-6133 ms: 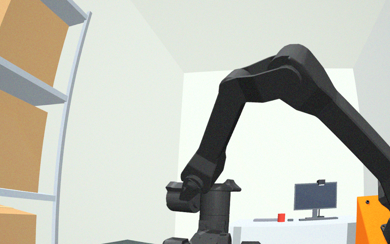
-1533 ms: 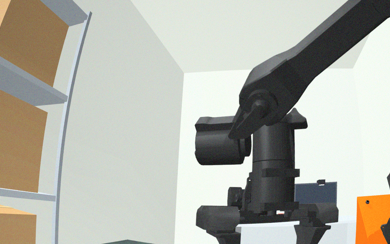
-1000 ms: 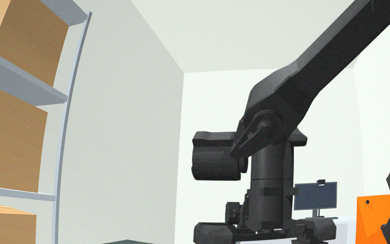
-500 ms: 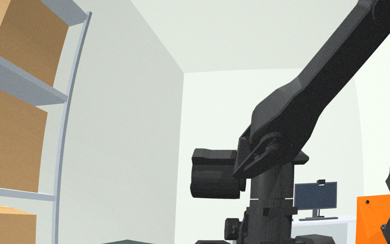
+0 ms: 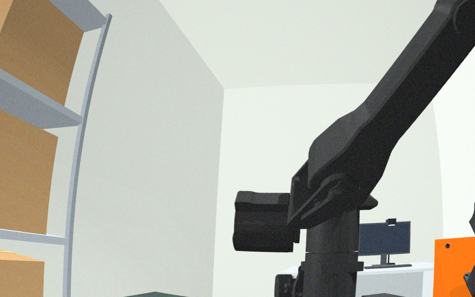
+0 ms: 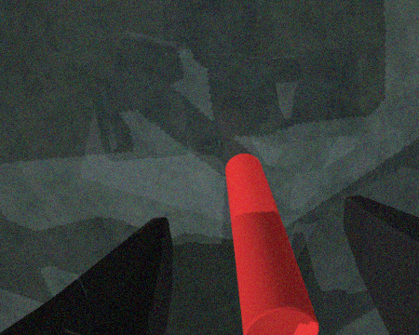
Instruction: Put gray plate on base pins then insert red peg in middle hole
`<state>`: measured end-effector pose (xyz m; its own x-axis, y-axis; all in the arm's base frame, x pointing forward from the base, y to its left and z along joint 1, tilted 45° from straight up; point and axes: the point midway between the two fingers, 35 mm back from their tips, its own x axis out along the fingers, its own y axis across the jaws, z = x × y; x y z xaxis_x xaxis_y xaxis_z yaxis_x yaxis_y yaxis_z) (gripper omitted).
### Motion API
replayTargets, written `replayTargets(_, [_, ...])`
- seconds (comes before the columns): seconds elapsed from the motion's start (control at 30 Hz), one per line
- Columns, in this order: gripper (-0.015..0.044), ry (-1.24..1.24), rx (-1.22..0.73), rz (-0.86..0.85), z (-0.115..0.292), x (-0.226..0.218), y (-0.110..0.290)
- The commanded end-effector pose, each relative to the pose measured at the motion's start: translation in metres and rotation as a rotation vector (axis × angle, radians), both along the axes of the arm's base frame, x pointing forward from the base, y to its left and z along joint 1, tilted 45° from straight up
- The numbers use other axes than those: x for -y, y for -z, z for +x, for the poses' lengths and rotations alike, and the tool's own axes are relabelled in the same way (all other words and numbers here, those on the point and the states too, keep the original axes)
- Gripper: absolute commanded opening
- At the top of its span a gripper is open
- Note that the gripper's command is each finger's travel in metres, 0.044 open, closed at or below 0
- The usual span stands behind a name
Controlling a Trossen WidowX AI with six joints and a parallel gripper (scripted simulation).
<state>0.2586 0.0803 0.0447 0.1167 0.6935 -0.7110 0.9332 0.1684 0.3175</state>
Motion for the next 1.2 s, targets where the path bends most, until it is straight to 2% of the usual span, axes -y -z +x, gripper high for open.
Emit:
replayTargets(0.0, [0.0125, 0.003, -0.003, 0.008, 0.0, -0.001, 0.0])
replayTargets(0.13, [0.002, 0.003, -0.003, 0.008, 0.0, -0.001, 0.0])
replayTargets(0.23, [0.0, 0.003, -0.003, 0.008, 0.0, -0.001, 0.0])
replayTargets(0.6, [0.0, 0.003, -0.003, 0.006, 0.0, 0.001, -0.002])
replayTargets(1.17, [0.0, 0.004, -0.005, -0.006, 0.001, 0.04, -0.034])
